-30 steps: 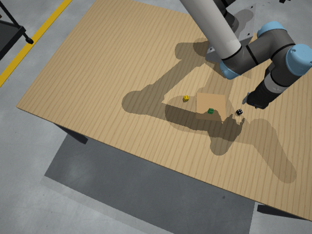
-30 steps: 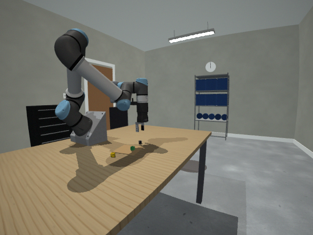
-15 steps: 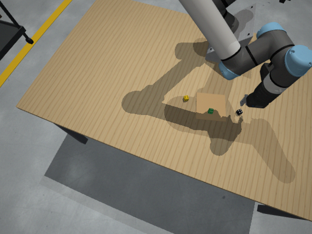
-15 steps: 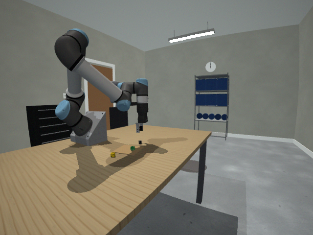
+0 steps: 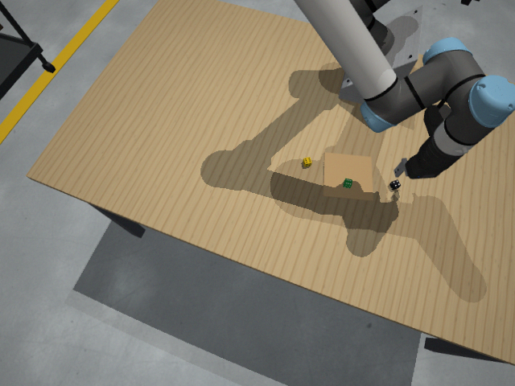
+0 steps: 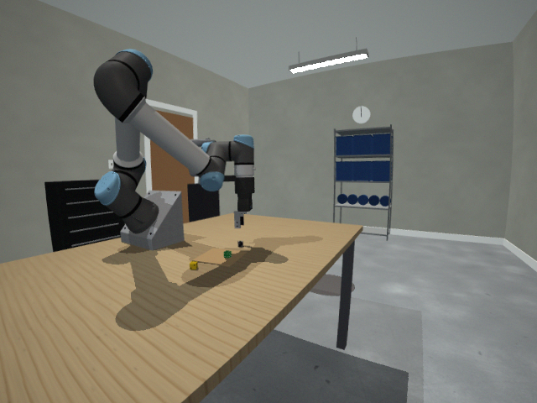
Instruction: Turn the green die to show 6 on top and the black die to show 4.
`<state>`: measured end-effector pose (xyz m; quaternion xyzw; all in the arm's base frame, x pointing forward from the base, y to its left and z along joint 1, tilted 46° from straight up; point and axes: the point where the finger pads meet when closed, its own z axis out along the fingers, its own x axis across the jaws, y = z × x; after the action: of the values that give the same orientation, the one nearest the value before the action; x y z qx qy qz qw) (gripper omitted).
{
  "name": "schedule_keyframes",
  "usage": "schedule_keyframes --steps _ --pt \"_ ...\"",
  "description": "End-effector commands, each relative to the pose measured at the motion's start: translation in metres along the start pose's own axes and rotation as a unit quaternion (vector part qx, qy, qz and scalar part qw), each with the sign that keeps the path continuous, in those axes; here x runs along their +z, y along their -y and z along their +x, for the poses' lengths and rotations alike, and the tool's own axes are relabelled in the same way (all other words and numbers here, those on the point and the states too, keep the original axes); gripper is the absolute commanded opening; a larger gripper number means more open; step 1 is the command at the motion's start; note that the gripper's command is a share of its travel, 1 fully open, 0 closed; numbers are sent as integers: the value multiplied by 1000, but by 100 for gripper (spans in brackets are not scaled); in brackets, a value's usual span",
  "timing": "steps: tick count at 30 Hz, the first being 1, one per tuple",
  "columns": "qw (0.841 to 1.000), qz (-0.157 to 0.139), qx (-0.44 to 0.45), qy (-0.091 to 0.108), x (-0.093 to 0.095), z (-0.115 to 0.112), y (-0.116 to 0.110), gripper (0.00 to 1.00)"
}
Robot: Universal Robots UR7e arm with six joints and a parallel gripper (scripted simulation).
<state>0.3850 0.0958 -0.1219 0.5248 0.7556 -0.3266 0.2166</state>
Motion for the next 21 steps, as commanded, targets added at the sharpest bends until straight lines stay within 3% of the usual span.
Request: schedule_keyframes --steps 1,21 --pt "1000 -1 -18 0 0 -1 0 100" --pt "999 -1 -43 0 0 -3 -1 100"
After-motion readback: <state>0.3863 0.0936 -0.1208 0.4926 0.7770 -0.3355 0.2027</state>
